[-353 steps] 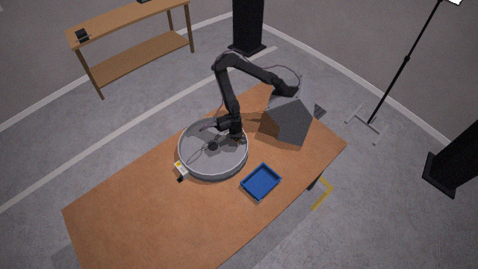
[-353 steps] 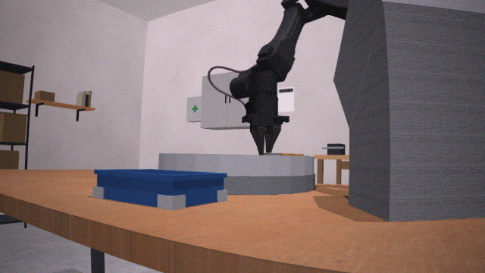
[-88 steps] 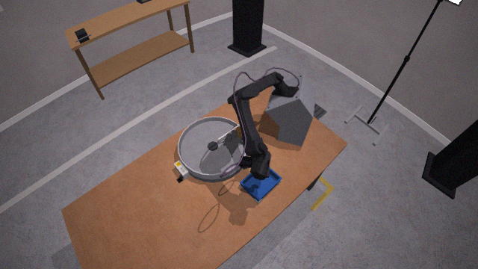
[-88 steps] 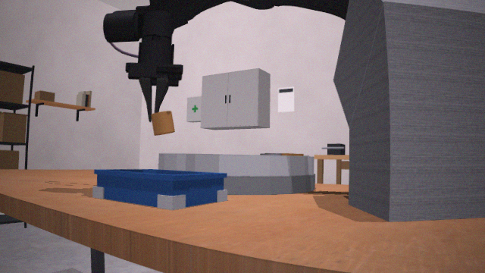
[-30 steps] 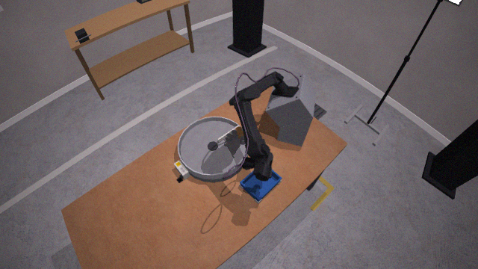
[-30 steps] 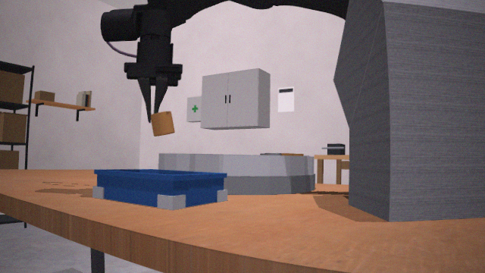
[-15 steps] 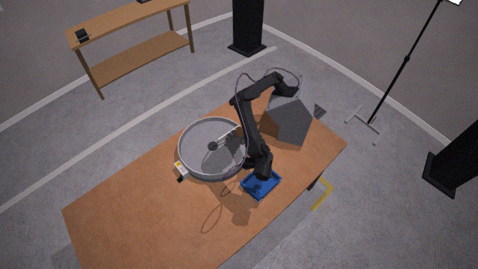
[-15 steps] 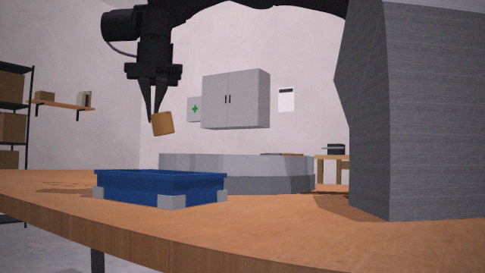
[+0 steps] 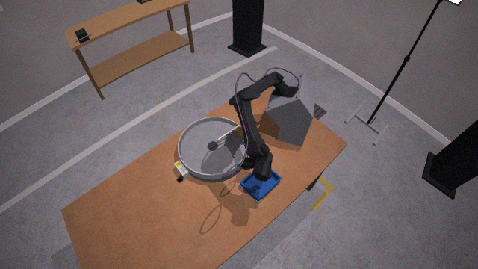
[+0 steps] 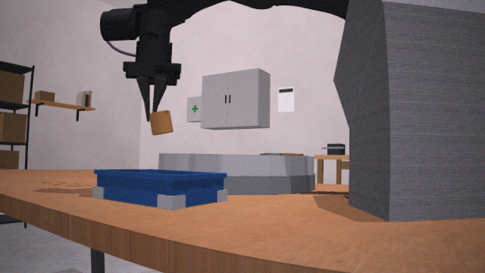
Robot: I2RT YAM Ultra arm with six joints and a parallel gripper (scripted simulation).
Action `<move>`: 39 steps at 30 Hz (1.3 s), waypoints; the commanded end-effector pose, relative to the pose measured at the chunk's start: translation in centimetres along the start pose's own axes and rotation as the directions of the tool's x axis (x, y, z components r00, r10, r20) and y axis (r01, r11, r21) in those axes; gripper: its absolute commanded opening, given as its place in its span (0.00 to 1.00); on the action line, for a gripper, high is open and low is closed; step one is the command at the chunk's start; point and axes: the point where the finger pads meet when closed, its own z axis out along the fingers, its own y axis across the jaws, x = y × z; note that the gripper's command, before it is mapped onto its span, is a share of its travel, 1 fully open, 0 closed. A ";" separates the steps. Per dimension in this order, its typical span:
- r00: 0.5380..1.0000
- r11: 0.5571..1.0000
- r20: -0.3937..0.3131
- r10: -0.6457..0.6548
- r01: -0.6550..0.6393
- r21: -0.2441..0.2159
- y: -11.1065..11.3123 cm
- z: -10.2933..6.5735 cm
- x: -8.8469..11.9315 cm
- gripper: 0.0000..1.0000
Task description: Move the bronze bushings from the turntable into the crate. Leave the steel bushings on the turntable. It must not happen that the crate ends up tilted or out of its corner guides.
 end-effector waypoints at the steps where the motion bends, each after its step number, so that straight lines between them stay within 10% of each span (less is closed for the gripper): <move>1: 1.000 0.998 0.031 -0.002 0.004 -0.058 1.8 -3.0 -0.9 0.00; 39: 0.999 0.999 0.030 -0.011 0.013 -0.050 1.8 -1.1 0.3 0.00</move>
